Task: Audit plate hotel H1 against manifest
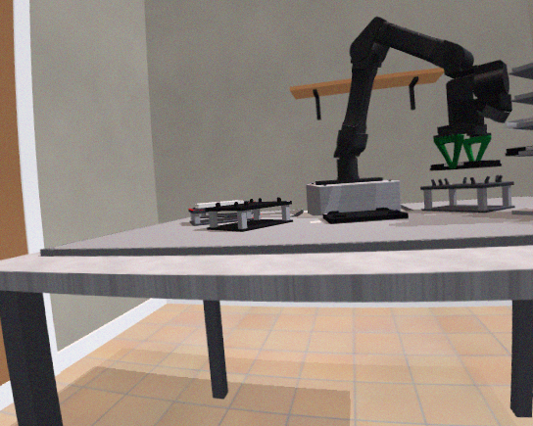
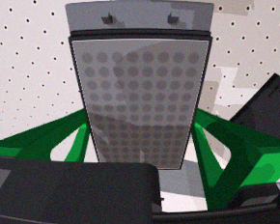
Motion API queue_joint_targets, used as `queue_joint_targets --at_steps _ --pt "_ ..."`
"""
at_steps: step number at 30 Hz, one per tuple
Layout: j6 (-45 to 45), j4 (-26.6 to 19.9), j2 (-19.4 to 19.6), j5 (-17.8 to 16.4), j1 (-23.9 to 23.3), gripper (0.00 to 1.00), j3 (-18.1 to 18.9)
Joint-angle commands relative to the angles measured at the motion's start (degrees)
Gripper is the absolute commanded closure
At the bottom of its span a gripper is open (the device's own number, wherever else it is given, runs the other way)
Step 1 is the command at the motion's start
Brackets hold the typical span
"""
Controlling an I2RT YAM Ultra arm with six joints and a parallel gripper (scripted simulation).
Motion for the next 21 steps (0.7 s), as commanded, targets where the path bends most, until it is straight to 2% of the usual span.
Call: queue_joint_targets --at_steps 1,21 --pt "-0.1 0.9 -0.3 0.0 0.0 0.14 0.1" --pt "-0.1 3.4 0.7 0.0 -0.1 0.14 -1.4"
